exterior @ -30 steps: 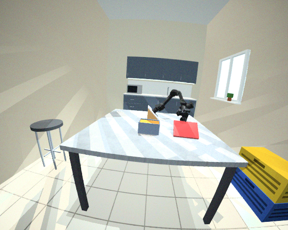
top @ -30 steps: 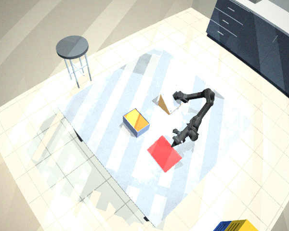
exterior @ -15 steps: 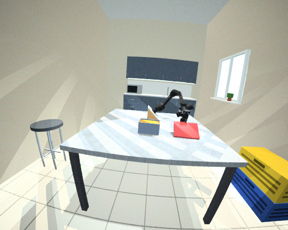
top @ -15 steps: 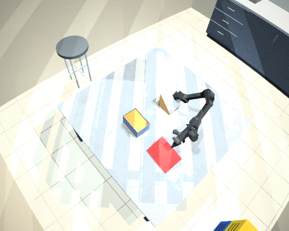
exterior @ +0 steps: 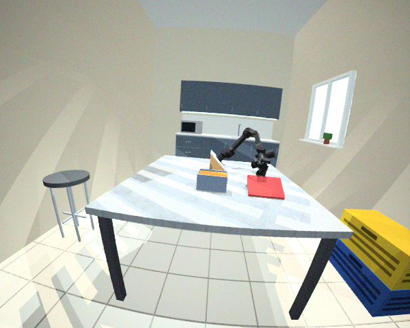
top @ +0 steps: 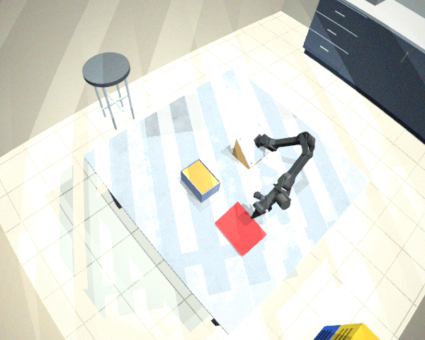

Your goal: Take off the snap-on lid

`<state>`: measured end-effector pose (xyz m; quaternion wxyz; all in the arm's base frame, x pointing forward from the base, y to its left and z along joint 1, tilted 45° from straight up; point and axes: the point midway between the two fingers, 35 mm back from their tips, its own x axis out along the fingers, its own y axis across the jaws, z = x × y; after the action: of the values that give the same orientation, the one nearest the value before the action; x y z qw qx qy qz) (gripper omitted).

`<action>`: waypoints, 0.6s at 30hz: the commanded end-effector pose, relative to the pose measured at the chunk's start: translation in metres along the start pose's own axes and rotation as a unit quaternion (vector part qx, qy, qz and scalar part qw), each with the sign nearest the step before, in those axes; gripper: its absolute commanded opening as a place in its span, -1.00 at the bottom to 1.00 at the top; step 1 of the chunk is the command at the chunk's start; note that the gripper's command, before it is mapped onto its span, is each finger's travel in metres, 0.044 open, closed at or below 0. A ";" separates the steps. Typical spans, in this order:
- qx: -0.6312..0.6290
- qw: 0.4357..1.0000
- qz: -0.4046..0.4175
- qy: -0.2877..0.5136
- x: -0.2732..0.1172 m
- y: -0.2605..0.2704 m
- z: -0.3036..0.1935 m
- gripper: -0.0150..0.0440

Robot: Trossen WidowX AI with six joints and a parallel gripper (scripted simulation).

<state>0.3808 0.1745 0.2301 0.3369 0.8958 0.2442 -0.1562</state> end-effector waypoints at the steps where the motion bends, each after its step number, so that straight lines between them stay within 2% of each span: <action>1: -0.001 1.000 -0.011 -0.007 0.007 -0.011 0.005 -0.49; 18: -0.001 1.000 -0.011 -0.007 0.015 -0.022 0.006 -0.49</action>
<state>0.3812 0.1870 0.2163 0.3381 0.8932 0.2501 -0.1594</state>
